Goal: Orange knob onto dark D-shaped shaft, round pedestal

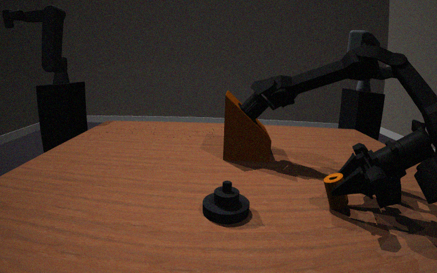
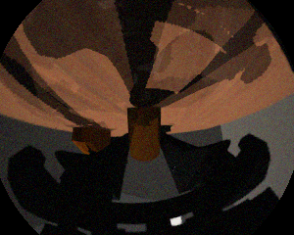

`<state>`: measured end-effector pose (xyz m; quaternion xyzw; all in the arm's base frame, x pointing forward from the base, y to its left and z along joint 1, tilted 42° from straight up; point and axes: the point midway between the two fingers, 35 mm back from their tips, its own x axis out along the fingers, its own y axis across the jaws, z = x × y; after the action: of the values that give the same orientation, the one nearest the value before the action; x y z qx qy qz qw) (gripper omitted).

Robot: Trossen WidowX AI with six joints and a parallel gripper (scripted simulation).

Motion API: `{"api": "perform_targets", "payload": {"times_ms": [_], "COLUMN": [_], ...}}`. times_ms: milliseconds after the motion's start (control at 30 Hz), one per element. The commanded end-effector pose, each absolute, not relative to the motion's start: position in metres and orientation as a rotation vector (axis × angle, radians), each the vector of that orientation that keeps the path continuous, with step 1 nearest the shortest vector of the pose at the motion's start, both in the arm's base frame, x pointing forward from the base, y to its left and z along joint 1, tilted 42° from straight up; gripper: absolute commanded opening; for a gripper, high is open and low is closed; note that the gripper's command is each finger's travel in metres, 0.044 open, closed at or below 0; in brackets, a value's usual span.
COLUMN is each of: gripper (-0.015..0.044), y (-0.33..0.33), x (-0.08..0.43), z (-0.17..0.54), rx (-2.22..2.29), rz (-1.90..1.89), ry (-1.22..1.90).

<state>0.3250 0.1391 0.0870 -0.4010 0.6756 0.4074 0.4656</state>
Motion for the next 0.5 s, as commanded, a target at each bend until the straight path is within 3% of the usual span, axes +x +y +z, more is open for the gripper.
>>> {"api": "perform_targets", "payload": {"times_ms": [0, 433, 467], "gripper": [0.0181, 0.0181, 0.0207], "y": [0.1416, 0.1454, 0.1435], "x": [0.3266, 0.3283, 0.3274], "z": [0.0881, 0.0922, 0.0905], "rx": [-1.008, -1.011, -1.011], "rz": [0.984, 0.98, 0.987], "ry": [1.697, 1.681, 1.687]}}
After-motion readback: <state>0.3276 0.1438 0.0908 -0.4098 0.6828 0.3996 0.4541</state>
